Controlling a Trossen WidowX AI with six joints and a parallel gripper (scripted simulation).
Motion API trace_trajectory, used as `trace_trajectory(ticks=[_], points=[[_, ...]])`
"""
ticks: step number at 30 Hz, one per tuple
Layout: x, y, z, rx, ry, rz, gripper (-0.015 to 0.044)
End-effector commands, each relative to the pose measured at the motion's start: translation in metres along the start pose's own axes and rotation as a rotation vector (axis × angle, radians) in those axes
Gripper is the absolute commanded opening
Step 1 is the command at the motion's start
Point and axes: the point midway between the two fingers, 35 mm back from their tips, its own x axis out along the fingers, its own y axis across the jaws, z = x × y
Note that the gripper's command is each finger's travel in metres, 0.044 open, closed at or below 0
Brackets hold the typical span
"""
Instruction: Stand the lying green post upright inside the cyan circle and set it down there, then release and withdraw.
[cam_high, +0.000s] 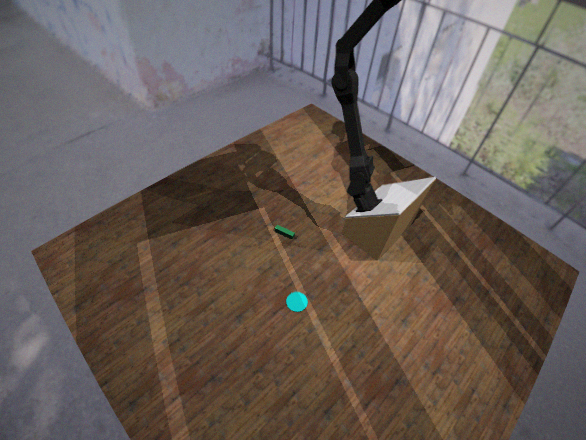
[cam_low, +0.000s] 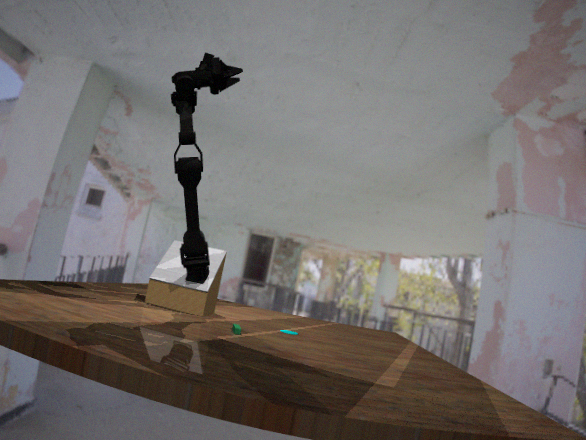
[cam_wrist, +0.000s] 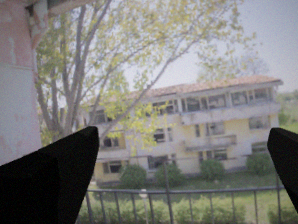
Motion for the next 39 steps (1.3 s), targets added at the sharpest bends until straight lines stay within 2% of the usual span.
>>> trace_trajectory(ticks=[1, 6, 7, 23, 39], points=[[0.0, 0.0, 0.0, -0.005, -0.003, -0.003, 0.0374], [0.016, 0.0, 0.001, -0.078, -0.038, -0.066, 0.0242], [0.02, 0.0, 0.0, -0.077, -0.035, -0.077, 0.0233], [0.096, -0.004, -0.032, -0.064, 0.012, -0.22, 0.0233], [0.167, -0.017, -0.091, -0.042, 0.087, -0.307, 0.0233]])
